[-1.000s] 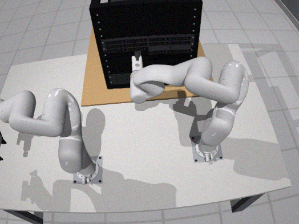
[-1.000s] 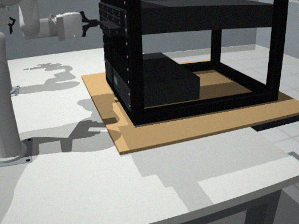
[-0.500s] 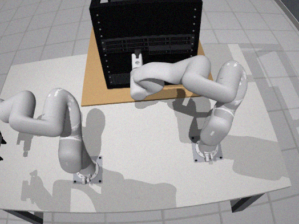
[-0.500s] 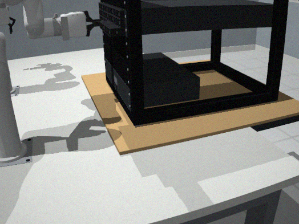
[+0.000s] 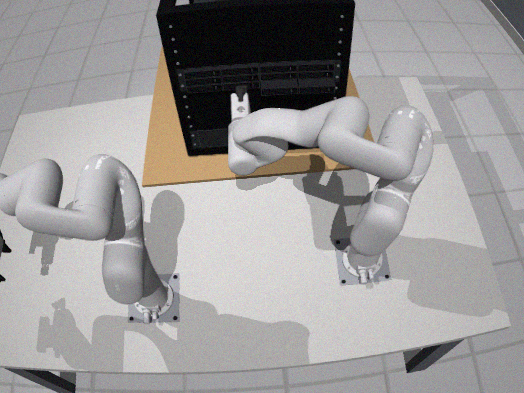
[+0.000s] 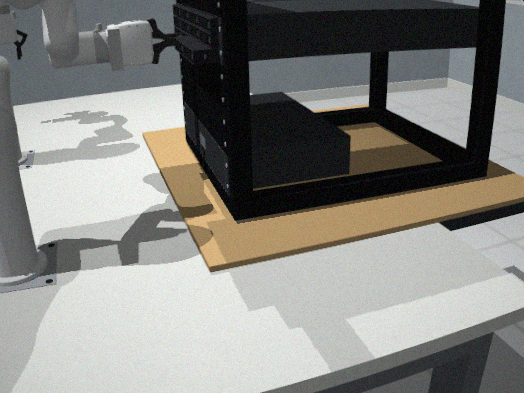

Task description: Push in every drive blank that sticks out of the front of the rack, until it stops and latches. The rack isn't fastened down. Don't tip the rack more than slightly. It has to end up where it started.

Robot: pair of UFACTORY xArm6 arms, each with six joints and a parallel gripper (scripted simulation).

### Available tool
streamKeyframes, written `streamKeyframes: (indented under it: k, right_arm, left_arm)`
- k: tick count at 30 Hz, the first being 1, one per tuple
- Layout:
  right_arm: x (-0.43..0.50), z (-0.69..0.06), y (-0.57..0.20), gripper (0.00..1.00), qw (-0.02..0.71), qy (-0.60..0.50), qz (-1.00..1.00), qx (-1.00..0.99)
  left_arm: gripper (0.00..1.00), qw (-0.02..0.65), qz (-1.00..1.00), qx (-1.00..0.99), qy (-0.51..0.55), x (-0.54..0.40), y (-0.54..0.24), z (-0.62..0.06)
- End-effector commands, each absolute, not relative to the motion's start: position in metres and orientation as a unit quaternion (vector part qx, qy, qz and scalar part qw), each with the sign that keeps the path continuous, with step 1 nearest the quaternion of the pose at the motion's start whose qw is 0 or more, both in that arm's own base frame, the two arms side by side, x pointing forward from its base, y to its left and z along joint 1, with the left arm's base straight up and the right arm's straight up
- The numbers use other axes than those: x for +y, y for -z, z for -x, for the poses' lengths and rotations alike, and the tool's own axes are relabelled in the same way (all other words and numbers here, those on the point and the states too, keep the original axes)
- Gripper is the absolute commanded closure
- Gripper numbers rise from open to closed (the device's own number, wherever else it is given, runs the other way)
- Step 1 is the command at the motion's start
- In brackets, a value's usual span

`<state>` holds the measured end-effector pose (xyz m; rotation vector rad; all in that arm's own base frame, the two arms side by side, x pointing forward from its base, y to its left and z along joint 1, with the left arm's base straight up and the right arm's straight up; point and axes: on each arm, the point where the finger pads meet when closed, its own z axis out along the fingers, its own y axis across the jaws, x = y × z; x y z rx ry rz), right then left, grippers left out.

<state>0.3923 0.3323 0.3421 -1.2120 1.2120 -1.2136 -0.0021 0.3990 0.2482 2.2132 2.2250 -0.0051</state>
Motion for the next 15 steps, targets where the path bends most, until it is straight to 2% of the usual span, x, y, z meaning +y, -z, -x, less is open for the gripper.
streamKeyframes:
  k: [1, 15]
  right_arm:
    - [0.3326, -0.3979, -0.3443, 1.0, 0.499, 0.501, 0.499, 0.501]
    - [0.3325, -0.4006, -0.3444, 1.0, 0.499, 0.501, 0.499, 0.501]
  left_arm:
    - [0.0, 0.0, -0.705, 0.709, 0.0, 0.4, -0.25, 0.0021]
    - [0.0, 0.0, -0.705, 0.709, 0.0, 0.4, -0.25, 0.0021]
